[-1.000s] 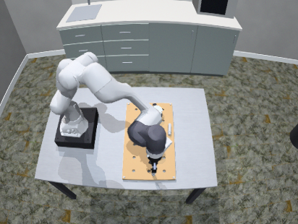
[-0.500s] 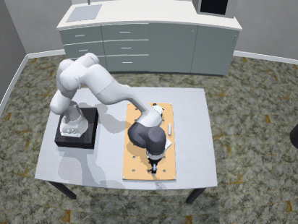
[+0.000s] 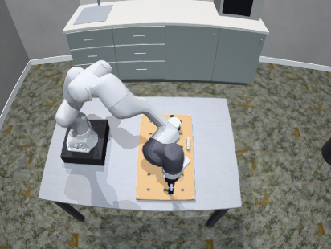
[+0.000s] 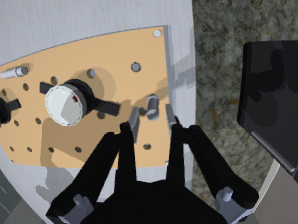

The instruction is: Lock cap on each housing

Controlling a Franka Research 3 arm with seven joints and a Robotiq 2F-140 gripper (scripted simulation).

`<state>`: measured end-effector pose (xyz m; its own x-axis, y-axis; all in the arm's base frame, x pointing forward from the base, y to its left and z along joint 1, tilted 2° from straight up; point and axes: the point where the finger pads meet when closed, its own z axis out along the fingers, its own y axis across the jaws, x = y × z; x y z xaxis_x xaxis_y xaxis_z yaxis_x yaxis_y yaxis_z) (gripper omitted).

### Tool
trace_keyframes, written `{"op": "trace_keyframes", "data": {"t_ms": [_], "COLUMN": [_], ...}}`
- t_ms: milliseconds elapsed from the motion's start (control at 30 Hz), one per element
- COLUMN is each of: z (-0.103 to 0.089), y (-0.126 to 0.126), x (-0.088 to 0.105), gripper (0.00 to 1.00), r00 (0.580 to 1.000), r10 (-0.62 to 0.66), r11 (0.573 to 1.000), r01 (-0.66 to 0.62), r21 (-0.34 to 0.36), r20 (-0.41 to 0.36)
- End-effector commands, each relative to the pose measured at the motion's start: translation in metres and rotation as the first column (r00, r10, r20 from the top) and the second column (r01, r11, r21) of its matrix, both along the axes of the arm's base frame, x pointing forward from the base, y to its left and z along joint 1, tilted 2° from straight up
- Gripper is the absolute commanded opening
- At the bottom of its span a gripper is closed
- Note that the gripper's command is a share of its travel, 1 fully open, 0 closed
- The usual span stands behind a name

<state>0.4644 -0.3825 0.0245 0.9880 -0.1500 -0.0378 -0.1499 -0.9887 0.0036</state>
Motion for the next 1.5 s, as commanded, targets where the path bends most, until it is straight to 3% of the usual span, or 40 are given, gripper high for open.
{"op": "trace_keyframes", "data": {"t_ms": [0, 733, 1467], "z": [-0.006, -0.031, -0.038], "y": [-0.001, -0.001, -0.001], "x": [0.001, 0.000, 0.000], "gripper": [0.36, 0.36, 0.36], "r00": [1.000, 1.000, 1.000], "r10": [0.006, 0.006, 0.006], "r11": [1.000, 1.000, 1.000], "r01": [-0.006, -0.006, -0.006], "r21": [-0.003, -0.003, -0.003], "r20": [0.006, 0.006, 0.006]}}
